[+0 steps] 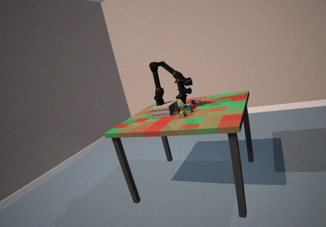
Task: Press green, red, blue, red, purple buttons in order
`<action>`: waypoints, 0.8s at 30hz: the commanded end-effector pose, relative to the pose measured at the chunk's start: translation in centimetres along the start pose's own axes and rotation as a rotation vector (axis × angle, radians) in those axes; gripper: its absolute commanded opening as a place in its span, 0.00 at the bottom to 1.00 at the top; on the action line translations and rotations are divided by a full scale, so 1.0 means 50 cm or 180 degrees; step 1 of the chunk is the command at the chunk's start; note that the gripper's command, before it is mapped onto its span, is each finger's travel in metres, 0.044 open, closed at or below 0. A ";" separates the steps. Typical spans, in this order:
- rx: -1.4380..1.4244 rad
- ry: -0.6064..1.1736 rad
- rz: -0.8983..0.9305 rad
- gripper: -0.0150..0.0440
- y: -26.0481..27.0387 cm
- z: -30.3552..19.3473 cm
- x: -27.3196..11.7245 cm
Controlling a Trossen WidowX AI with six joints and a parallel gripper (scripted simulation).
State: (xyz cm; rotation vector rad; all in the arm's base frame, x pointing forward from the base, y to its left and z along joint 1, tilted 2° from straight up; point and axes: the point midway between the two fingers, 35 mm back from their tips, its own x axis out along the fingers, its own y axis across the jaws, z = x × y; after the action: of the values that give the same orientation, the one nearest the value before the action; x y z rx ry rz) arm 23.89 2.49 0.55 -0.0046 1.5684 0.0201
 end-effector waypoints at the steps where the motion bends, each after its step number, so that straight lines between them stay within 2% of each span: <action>1: 0.0011 0.0029 0.0007 0.29 0.000 -0.006 0.018; 11: 0.0011 0.0030 0.0007 0.29 0.000 -0.008 0.048; 24: 0.0011 0.0030 0.0007 0.29 0.000 -0.008 0.049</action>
State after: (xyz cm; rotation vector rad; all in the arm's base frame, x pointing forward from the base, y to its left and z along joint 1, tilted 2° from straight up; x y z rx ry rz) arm 23.74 2.50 -1.74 -0.0047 1.5709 0.0198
